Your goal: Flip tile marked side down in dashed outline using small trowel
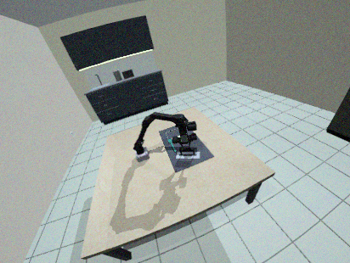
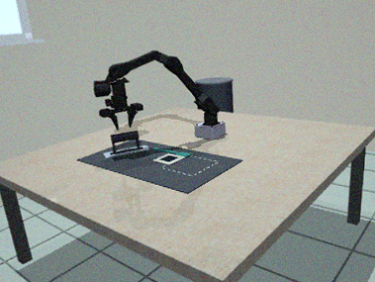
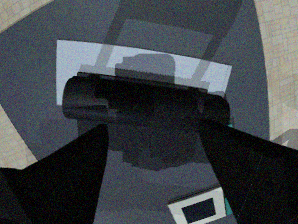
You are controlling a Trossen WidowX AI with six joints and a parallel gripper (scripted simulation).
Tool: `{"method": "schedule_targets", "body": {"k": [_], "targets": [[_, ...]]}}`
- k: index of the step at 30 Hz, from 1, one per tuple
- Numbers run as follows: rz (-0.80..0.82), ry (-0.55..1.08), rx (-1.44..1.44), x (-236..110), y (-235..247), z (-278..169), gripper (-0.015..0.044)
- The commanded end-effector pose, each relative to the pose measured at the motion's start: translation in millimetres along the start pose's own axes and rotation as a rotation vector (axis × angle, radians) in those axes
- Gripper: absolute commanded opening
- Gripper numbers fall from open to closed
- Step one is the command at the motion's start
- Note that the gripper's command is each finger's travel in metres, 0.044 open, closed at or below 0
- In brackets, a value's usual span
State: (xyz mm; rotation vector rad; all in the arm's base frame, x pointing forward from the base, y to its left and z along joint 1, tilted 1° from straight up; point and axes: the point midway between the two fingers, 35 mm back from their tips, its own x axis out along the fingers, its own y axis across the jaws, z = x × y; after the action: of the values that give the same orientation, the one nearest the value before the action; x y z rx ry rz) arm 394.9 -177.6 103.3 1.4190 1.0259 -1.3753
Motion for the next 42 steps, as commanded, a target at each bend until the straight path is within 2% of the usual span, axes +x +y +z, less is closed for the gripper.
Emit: {"method": "schedule_targets", "body": {"k": [1, 42], "targets": [[0.002, 0.001, 0.138, 0.1, 0.6, -0.5, 0.0270], [0.000, -0.001, 1.545, -0.1, 0.9, 0.1, 0.0270]]}}
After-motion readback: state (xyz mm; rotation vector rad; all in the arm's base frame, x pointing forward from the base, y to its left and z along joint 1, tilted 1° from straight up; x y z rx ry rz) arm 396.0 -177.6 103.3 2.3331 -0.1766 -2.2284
